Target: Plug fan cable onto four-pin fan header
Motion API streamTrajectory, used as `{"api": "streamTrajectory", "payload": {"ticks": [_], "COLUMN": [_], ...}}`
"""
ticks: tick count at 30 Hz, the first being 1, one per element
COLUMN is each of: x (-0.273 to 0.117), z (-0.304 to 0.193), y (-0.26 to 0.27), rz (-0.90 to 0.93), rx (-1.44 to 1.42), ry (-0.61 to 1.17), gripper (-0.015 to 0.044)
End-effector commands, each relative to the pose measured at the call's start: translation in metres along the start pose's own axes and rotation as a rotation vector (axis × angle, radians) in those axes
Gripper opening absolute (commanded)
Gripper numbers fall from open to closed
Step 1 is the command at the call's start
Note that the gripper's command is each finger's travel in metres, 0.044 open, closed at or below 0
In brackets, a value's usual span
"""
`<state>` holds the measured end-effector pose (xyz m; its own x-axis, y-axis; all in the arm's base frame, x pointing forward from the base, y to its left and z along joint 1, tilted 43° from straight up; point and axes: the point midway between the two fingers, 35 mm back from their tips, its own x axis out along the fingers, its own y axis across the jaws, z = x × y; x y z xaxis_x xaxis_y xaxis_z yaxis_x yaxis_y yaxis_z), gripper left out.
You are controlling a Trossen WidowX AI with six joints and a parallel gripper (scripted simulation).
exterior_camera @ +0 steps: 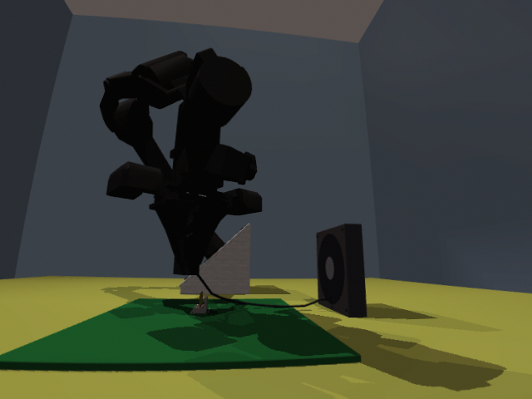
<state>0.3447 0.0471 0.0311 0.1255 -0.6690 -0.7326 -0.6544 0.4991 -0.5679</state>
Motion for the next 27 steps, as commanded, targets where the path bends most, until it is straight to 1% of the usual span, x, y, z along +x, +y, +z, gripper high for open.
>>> {"api": "streamTrajectory", "payload": {"ticks": [1,15,27], "x": [-0.002,0.0,0.0], "z": [-0.006,-0.028,-0.025], "y": [0.008,0.035,0.034], "rz": [0.002,0.003,0.003], "rx": [0.134,0.601,0.632], "ry": [-0.005,-0.003,-0.003], "gripper": [0.0,0.0,0.0]}}
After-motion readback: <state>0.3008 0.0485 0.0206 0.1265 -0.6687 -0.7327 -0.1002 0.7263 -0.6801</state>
